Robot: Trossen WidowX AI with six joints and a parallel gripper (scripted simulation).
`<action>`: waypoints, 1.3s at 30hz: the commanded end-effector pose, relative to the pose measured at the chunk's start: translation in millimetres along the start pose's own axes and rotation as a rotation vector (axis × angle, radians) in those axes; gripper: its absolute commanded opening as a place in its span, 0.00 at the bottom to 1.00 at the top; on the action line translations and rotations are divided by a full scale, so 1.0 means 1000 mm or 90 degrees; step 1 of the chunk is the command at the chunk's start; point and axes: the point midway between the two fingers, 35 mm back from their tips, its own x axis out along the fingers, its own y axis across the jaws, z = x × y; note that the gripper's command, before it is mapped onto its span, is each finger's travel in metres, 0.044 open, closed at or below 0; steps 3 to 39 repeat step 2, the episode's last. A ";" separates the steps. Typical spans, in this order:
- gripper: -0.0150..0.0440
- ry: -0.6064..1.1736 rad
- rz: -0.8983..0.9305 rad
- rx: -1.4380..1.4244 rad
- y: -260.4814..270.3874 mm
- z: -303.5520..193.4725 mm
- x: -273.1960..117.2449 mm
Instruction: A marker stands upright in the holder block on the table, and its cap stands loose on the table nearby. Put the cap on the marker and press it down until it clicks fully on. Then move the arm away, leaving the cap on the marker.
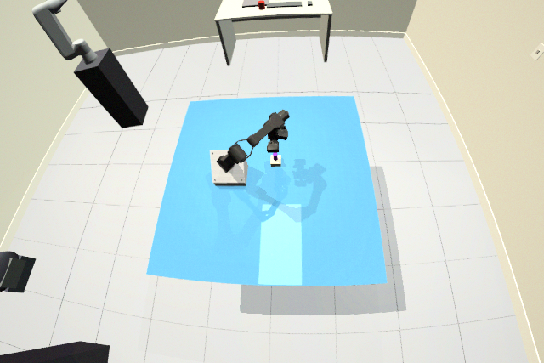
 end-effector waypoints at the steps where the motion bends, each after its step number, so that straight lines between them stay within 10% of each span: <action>1: 0.65 -0.001 0.005 0.006 0.000 0.001 -0.003; 39: 0.70 -0.001 0.005 0.006 0.000 0.001 -0.003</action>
